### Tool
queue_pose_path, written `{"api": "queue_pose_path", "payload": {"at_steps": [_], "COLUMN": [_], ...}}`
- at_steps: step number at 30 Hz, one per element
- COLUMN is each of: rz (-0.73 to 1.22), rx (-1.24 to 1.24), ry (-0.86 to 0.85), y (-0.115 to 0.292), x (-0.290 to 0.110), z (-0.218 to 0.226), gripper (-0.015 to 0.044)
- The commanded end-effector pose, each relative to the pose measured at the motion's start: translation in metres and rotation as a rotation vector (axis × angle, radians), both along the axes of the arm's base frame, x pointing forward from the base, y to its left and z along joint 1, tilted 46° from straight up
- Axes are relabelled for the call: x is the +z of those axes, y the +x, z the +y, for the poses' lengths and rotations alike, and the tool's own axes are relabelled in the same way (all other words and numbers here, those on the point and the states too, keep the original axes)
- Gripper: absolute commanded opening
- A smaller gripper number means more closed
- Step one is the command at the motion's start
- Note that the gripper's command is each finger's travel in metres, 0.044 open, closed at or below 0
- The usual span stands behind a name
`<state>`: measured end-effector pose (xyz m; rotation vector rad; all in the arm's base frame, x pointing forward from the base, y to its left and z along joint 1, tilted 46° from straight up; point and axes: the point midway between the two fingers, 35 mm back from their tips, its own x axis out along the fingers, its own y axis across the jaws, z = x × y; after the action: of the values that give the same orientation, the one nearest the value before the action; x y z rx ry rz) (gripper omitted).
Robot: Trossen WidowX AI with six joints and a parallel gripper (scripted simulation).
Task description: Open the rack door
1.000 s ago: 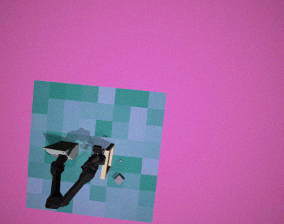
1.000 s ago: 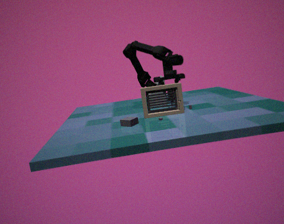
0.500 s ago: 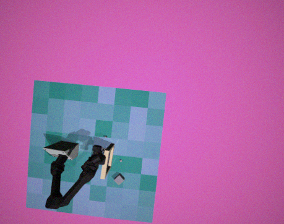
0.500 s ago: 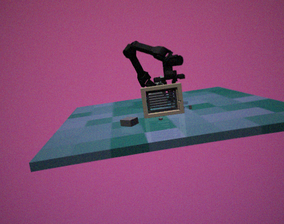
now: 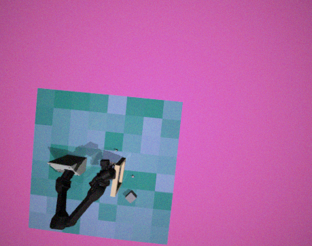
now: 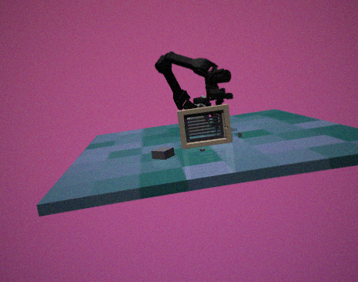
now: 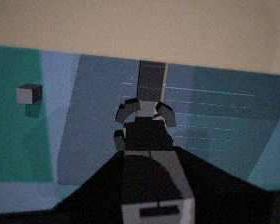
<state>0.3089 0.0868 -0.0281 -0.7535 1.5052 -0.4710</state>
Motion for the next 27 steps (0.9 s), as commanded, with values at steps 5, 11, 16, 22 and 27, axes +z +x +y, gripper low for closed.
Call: {"api": "queue_pose_path", "payload": {"at_steps": [5, 11, 16, 22, 27], "rz": [0.24, 0.448, 0.621, 0.829, 1.002], "rx": [0.245, 0.455, 0.63, 0.841, 1.016], "ry": [-0.016, -0.029, -0.039, -0.052, -0.062], "y": [0.0002, 0.0002, 0.0002, 0.0001, 0.0001], "x": [-0.0003, -0.0003, -0.0003, -0.0004, -0.0004], "z": [-0.0004, -0.0004, -0.0004, -0.0004, -0.0004], "gripper": [0.0023, 0.0023, 0.0023, 0.0023, 0.0023]}}
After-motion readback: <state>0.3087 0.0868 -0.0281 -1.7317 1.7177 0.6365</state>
